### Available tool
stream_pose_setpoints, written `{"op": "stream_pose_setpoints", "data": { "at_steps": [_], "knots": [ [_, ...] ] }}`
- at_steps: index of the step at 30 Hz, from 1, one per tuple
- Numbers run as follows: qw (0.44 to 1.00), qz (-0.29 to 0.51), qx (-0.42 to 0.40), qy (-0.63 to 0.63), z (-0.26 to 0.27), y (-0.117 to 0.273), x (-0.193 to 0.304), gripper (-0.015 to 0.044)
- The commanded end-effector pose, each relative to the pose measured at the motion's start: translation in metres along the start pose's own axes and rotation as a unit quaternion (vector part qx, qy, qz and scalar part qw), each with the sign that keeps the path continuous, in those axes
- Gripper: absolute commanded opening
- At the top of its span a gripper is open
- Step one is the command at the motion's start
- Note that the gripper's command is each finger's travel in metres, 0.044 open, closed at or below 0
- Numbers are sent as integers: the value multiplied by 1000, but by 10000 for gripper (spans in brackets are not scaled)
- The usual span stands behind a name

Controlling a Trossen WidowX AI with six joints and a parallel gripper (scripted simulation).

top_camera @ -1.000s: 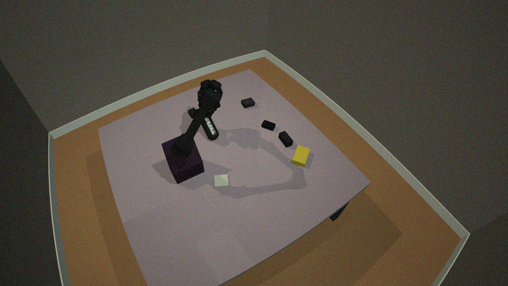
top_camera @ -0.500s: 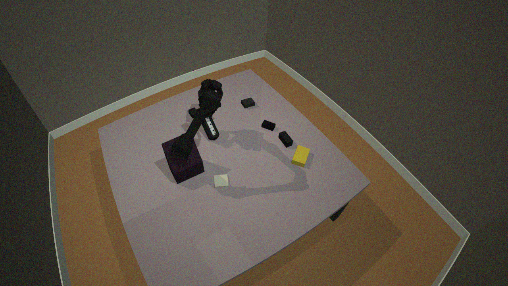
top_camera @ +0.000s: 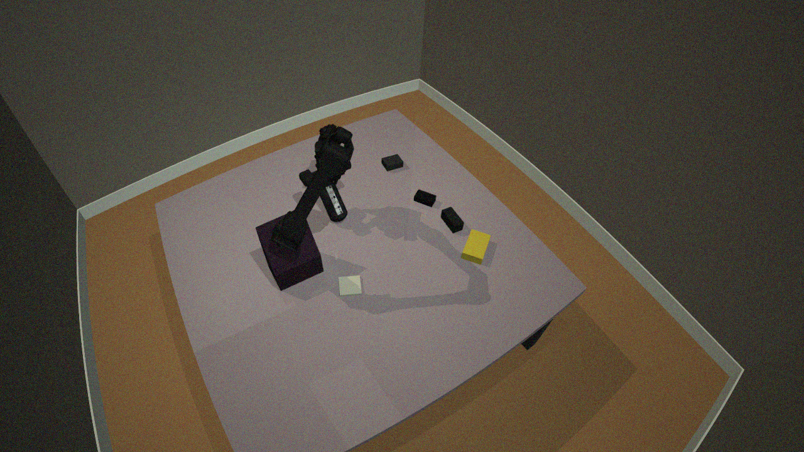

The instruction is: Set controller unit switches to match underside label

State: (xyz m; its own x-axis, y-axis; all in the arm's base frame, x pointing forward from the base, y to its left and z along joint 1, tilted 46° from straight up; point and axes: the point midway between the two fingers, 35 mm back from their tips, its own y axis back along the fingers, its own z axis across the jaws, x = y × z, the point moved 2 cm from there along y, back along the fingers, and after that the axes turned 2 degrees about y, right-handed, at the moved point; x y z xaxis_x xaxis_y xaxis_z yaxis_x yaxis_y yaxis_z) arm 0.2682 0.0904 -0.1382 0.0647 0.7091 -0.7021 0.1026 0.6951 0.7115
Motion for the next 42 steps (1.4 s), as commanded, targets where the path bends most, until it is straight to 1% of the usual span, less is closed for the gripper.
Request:
{"op": "stream_pose_setpoints", "data": {
  "at_steps": [1,42],
  "knots": [
    [1000,-2,-1,1,0,3,-5,336],
    [1000,-3,-1,1,-1,19,-33,336]
  ]
}}
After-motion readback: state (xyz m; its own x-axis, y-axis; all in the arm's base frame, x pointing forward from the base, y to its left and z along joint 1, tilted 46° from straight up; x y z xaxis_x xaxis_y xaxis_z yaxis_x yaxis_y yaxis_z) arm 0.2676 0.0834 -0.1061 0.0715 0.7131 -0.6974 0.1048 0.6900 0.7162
